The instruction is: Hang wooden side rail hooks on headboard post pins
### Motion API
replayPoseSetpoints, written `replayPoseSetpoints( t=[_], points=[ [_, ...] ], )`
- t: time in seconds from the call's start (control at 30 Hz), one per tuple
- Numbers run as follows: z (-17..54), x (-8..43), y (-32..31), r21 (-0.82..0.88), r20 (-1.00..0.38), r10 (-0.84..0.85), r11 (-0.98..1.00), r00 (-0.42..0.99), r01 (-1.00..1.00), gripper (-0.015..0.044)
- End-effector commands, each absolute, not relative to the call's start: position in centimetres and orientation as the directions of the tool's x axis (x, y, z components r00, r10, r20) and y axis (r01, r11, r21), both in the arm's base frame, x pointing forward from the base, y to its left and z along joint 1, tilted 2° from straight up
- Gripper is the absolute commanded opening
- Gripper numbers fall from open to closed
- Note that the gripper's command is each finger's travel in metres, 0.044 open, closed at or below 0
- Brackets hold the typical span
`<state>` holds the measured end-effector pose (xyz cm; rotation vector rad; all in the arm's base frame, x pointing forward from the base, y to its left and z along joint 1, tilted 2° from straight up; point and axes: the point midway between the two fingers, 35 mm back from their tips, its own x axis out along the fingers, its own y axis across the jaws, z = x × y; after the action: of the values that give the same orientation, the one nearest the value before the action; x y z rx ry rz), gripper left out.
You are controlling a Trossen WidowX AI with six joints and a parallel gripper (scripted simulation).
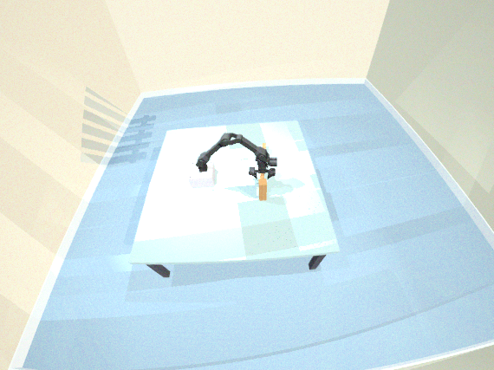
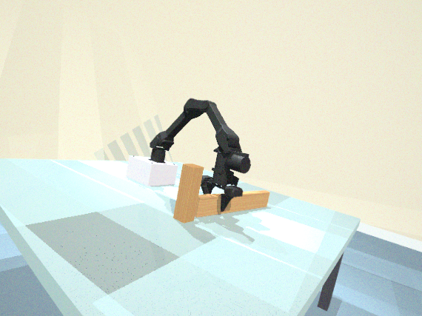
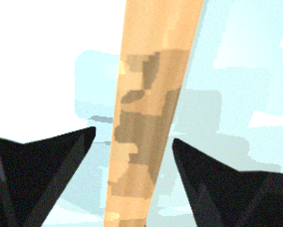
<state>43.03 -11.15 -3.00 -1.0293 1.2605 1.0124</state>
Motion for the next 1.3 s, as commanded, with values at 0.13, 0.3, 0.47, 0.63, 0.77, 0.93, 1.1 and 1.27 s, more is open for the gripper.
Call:
replayPoseSetpoints(
  t=[0.13, 0.3, 0.47, 0.63, 0.77, 0.93, 1.1, 1.27],
  points=[
    [-3.14, 43.00, -11.02, -0.039, -0.998, 0.031, 0.237, 0.048, -0.971, 0.0177],
    [-3.14, 43.00, -11.02, -0.039, -0.998, 0.031, 0.237, 0.048, -0.971, 0.0085],
    [-3.14, 43.00, -11.02, -0.039, -0.998, 0.031, 0.237, 0.048, -0.971, 0.0013],
    [-3.14, 43.00, -11.02, -0.039, -0.998, 0.031, 0.237, 0.048, -0.971, 0.0000],
    [-3.07, 42.98, -11.01, -0.039, -0.998, 0.031, 0.229, 0.048, -0.973, 0.0000],
    [-3.08, 42.95, -10.98, -0.041, -0.998, 0.031, 0.190, 0.048, -0.981, 0.0000],
    [-3.08, 42.91, -10.96, -0.042, -0.998, 0.031, 0.147, 0.047, -0.988, 0.0000],
    [-3.08, 42.59, -10.91, -0.044, -0.998, 0.031, 0.102, 0.047, -0.994, 0.0000]
  ],
)
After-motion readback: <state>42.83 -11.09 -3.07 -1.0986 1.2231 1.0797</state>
